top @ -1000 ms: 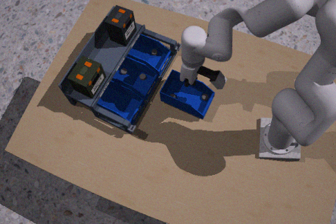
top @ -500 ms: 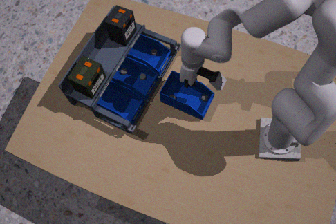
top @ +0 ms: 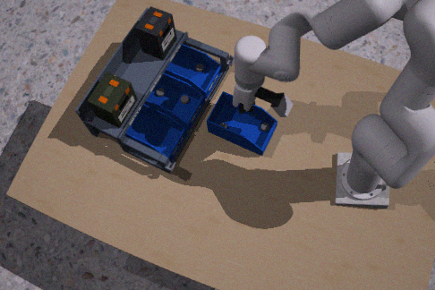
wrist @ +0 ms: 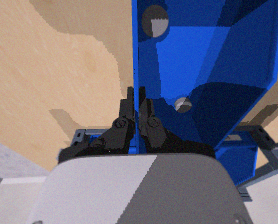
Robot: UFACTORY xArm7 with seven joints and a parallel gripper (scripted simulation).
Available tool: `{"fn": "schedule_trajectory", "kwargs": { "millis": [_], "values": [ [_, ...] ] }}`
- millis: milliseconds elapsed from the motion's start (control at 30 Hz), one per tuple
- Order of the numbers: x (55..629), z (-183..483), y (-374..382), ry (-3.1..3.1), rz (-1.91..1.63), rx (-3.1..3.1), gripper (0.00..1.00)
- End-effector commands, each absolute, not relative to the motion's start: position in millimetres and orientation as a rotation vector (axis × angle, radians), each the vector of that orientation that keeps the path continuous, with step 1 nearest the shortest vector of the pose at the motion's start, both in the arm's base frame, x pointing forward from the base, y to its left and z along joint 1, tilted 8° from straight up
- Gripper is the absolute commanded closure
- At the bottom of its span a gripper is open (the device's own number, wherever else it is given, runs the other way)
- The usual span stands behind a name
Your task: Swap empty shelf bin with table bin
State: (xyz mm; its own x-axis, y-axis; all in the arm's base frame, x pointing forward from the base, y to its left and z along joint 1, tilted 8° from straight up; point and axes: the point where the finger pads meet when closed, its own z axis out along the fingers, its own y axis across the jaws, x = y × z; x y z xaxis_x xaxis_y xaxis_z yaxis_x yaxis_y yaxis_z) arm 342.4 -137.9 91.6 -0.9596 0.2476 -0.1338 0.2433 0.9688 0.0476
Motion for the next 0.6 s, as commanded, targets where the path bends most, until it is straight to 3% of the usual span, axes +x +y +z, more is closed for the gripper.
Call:
{"fn": "schedule_trajectory", "kwargs": {
  "millis": [0,567],
  "values": [
    [343.8,89.6,-138.2,2.976,0.045,0.373,1.00],
    [344.2,87.2,-138.1,2.976,0.045,0.373,1.00]
  ]
}}
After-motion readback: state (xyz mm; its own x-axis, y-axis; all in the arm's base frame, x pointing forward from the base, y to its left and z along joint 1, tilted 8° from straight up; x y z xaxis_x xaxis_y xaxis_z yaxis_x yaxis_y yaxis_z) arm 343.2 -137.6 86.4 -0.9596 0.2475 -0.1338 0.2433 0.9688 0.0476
